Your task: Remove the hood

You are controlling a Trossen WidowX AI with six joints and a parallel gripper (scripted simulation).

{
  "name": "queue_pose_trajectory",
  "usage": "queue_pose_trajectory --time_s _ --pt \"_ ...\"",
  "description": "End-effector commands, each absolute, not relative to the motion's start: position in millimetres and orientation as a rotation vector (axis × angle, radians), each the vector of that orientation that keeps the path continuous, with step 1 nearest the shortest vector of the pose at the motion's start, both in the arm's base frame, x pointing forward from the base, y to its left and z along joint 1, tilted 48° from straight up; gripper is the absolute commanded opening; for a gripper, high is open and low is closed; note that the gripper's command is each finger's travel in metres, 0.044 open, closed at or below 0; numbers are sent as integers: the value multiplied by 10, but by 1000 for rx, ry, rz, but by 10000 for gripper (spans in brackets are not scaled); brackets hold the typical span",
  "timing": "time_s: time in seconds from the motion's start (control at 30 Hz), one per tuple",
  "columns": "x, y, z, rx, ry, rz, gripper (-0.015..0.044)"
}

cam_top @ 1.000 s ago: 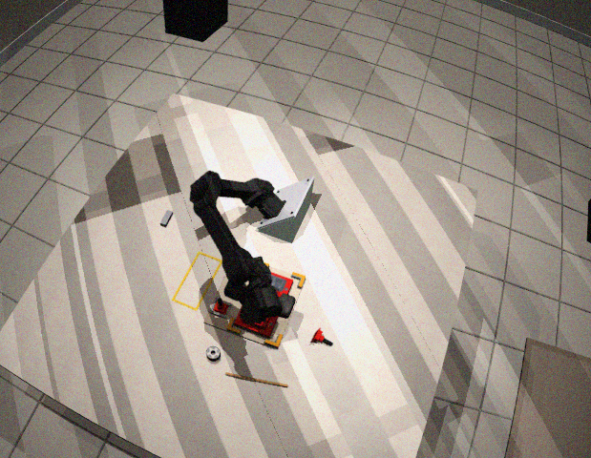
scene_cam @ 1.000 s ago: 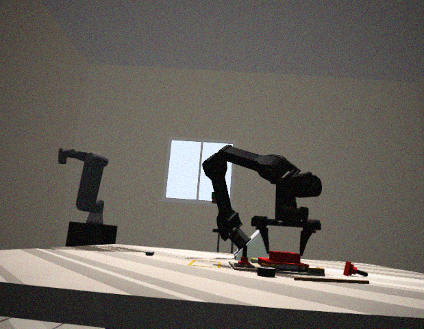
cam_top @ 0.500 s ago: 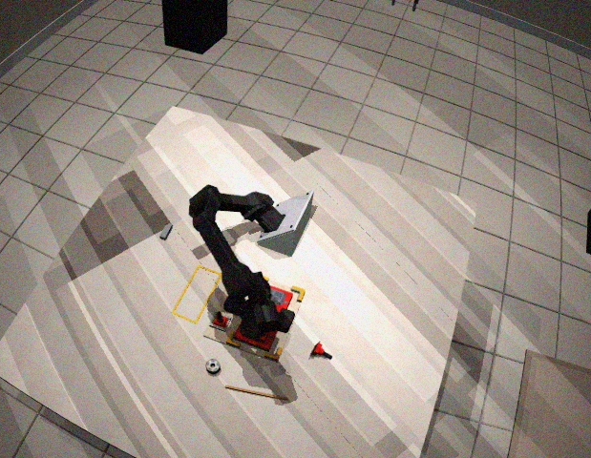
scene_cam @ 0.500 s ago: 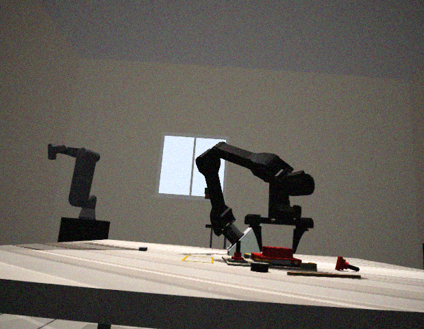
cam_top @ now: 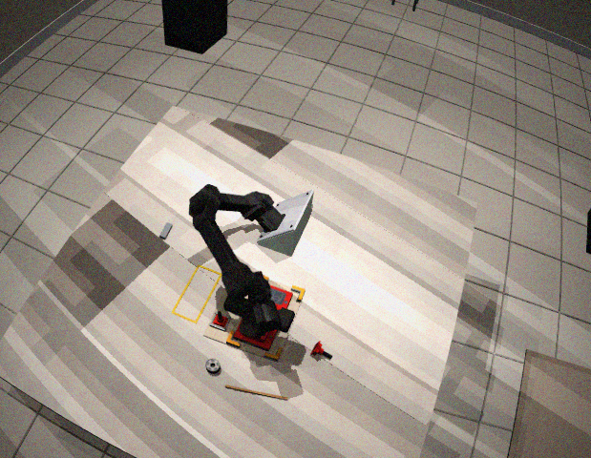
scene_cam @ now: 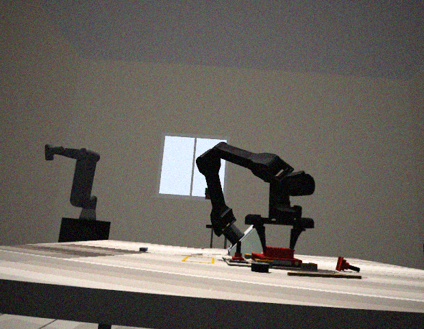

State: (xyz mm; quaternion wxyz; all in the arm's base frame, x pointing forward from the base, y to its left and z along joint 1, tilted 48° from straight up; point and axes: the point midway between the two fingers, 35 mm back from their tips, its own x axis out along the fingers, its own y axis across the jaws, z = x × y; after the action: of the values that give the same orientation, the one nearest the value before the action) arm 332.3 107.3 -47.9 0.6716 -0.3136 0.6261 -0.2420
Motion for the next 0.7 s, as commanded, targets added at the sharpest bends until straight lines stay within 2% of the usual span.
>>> queue_pose_trajectory --time_s 0.0,0.23,0.27,0.67 --pt "3327 1079 -474 -704 1409 -546 196" --pt "3324 1110 -446 -704 1410 -545 12" --pt "3323 1115 -442 -704 1410 -545 0" --pt "3315 1174 -389 -705 1410 -545 0"
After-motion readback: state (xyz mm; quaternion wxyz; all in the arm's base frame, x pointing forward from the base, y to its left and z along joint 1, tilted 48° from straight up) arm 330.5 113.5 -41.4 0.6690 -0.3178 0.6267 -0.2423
